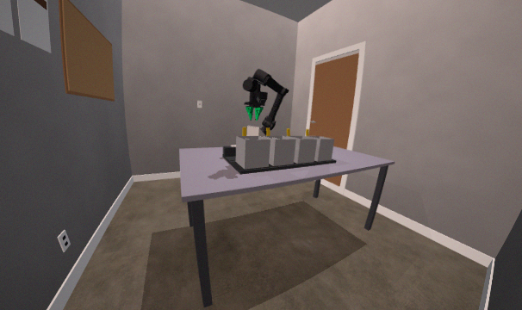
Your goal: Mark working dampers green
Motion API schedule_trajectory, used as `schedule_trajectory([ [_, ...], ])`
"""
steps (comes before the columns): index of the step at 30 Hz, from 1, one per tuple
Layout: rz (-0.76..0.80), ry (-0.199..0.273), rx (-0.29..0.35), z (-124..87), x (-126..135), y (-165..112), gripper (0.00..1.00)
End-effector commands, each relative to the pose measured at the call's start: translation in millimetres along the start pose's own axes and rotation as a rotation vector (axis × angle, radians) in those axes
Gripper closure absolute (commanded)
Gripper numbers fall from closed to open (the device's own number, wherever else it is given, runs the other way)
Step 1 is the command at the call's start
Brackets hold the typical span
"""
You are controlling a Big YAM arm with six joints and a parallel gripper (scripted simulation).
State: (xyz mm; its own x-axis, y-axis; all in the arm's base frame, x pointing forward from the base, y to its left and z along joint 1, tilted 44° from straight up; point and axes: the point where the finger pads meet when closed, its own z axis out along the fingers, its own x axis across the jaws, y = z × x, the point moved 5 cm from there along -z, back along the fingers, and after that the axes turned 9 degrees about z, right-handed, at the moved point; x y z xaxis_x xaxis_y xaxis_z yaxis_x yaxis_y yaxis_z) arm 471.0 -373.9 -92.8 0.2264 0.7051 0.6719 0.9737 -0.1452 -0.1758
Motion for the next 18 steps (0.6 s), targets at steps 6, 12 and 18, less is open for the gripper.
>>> schedule_trajectory([
  [6, 0.006, -0.013, -0.017, -10, -1, 7, 0.64],
  [12, 0.006, -0.013, -0.017, -10, -1, 7, 0.64],
  [18, -0.012, -0.02, -0.015, -12, 49, 7, 0.64],
])
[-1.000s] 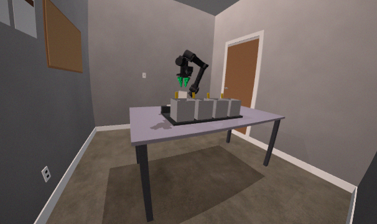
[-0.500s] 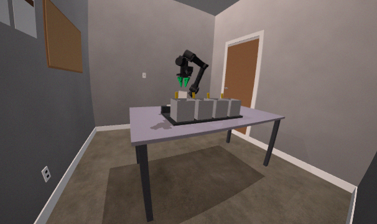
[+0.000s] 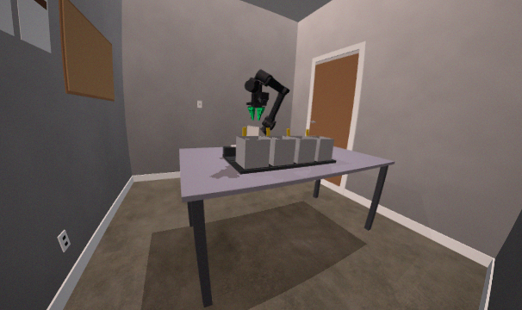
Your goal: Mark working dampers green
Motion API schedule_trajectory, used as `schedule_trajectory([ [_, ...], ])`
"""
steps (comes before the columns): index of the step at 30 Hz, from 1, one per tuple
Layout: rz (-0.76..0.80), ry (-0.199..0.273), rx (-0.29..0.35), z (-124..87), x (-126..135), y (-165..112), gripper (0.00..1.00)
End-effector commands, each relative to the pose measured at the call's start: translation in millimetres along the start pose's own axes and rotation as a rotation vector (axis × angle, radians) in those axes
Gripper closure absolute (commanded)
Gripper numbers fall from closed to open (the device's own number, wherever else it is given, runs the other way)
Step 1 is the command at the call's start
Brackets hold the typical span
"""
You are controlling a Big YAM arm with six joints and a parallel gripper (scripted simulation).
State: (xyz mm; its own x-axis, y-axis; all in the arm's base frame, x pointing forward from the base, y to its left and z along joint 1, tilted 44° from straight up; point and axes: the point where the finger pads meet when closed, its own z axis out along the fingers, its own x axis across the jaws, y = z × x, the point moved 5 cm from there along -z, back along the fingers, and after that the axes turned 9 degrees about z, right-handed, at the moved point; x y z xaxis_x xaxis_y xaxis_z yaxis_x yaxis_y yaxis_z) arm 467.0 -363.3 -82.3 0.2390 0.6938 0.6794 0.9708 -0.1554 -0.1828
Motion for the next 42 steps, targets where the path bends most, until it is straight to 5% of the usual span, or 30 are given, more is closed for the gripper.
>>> schedule_trajectory([
  [1, -0.026, -0.034, -0.014, -11, 40, 14, 0.64],
  [6, -0.028, -0.036, -0.017, -12, 58, 13, 0.64],
  [18, -0.029, -0.027, -0.014, -3, 178, -17, 0.64],
  [21, -0.007, -0.014, 0.014, 13, 169, -19, 0.64],
  [24, 0.021, -0.007, -0.012, 0, 153, -25, 0.64],
  [33, -0.027, -0.029, -0.01, -4, 182, -17, 0.64],
  [42, -0.009, -0.018, 0.003, 4, 171, -18, 0.64],
])
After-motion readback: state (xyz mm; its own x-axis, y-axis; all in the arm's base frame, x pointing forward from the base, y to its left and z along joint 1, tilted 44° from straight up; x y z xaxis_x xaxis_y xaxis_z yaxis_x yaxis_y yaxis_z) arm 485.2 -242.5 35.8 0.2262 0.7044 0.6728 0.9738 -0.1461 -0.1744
